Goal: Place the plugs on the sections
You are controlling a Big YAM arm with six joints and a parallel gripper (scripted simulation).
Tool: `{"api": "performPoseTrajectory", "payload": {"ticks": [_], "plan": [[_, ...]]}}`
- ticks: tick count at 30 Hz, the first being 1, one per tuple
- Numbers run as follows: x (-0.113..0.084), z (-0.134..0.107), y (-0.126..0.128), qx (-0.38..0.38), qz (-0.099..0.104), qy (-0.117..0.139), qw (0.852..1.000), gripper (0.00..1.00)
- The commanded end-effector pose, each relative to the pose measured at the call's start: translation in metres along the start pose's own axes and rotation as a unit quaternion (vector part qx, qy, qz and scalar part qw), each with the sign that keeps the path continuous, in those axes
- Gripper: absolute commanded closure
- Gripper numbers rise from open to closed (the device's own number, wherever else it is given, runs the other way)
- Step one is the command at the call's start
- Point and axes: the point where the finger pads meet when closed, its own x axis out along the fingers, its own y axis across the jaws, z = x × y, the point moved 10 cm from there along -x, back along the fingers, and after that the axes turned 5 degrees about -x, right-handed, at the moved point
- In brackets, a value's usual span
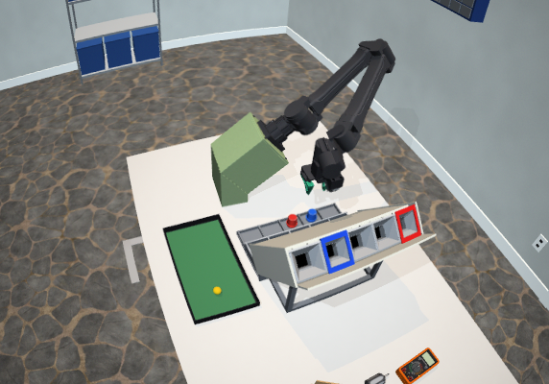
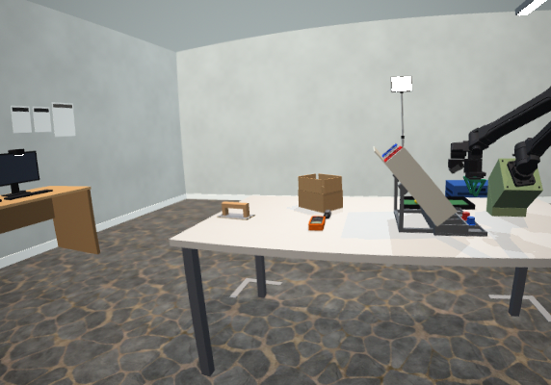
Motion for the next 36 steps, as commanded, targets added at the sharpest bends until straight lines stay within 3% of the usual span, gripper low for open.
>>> {"api": "performPoseTrajectory", "payload": {"ticks": [1, 36], "plan": [[-0.0058, 0.0110, 0.0020, -0.025, -0.002, -0.005, 1.000, 0.41], [-0.0100, 0.0122, -0.0023, -0.019, -0.003, -0.008, 1.000, 0.41]]}}
